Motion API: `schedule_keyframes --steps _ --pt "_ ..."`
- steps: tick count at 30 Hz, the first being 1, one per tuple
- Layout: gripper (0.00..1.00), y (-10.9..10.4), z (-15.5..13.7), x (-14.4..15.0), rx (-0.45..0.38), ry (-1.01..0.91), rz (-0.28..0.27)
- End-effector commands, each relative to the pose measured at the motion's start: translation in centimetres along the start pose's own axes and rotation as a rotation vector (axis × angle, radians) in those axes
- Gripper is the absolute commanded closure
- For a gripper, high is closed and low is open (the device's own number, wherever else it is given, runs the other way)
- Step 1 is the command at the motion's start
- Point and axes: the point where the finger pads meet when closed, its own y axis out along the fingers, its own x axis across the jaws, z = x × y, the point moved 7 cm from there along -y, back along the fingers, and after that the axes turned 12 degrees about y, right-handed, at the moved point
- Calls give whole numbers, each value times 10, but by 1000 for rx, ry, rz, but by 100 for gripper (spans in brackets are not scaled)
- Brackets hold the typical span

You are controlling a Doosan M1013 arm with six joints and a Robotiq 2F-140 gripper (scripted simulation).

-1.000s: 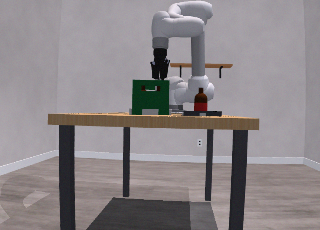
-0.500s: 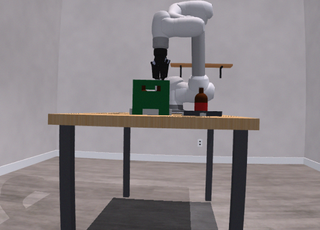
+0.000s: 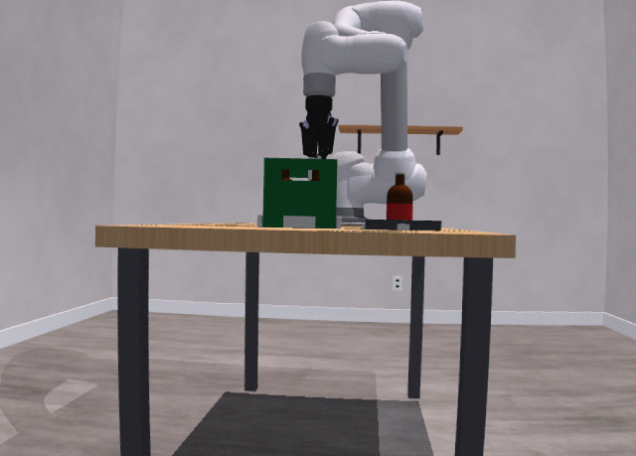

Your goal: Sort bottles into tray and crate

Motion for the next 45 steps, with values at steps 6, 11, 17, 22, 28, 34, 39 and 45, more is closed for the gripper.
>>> schedule_keyframes --steps 6,11,17,22,28,34,39,45 --pt "100 0 0 0 0 0 0" --pt "100 0 0 0 0 0 0" --pt "100 0 0 0 0 0 0" --pt "100 0 0 0 0 0 0" --pt "100 0 0 0 0 0 0" --pt "100 -7 0 0 1 0 0" --pt "100 -23 0 0 3 -1 -1" --pt "100 -43 -1 0 5 -1 -2"
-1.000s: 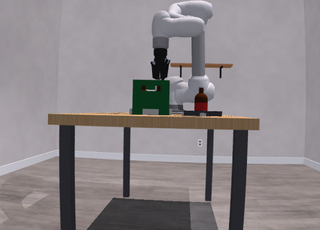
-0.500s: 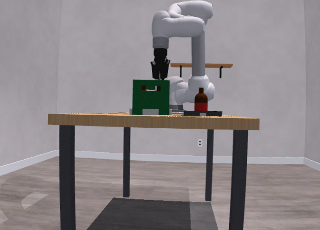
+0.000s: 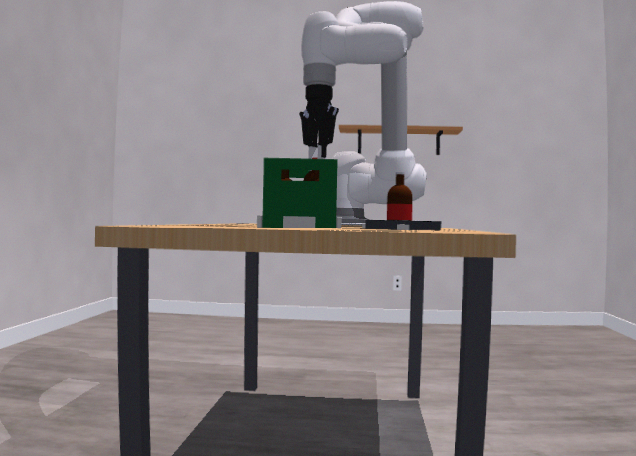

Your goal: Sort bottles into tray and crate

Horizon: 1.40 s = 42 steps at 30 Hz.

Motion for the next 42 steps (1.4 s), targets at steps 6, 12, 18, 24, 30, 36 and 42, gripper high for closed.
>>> schedule_keyframes --steps 6,12,18,24,30,36,42 --pt "100 -19 -1 0 0 0 -1" --pt "100 -39 -1 0 1 -1 -3" --pt "100 -59 -1 0 2 -2 -5" --pt "100 -64 -1 0 0 0 -1" --pt "100 -84 -1 0 2 -1 -3" --pt "100 -104 -1 0 3 -2 -5" --pt "100 -109 -1 0 1 0 -2"
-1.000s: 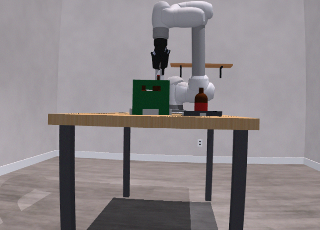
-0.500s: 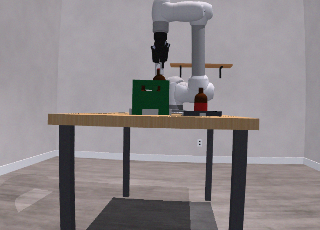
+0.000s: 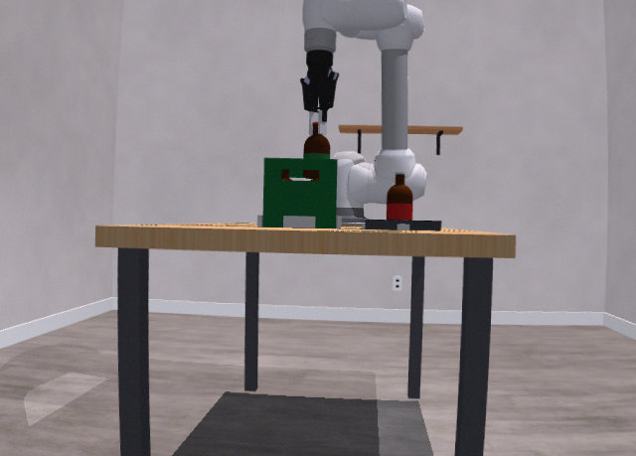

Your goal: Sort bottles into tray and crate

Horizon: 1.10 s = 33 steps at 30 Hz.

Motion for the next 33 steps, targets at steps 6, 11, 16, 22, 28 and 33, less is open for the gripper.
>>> schedule_keyframes --steps 6,11,16,22,28,33 --pt "100 -30 0 0 1 -2 -5" --pt "100 -47 0 0 1 -3 -6" --pt "100 -40 0 0 -1 0 -2" --pt "100 -44 0 0 0 -2 -4" --pt "100 -48 1 0 1 -3 -6" --pt "100 -45 0 0 0 0 -2"
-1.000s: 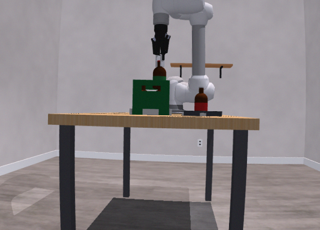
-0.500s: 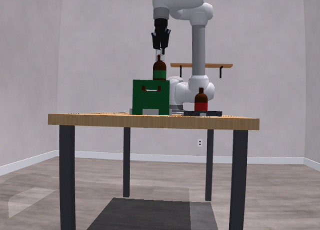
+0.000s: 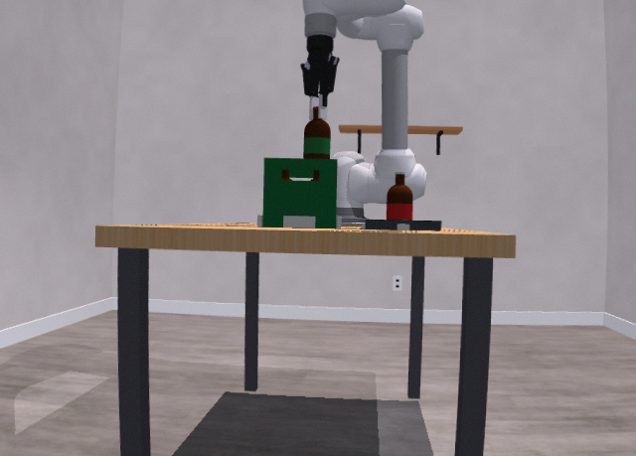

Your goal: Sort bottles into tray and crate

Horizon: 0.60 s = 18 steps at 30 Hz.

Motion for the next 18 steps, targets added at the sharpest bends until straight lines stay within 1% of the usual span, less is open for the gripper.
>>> schedule_keyframes --steps 1,14,15,18 --pt "100 -2 0 0 1 -1 -2" --pt "100 -7 1 0 2 -3 -6" --pt "100 -3 0 3 0 0 0" --pt "100 -4 1 11 1 -1 -2"
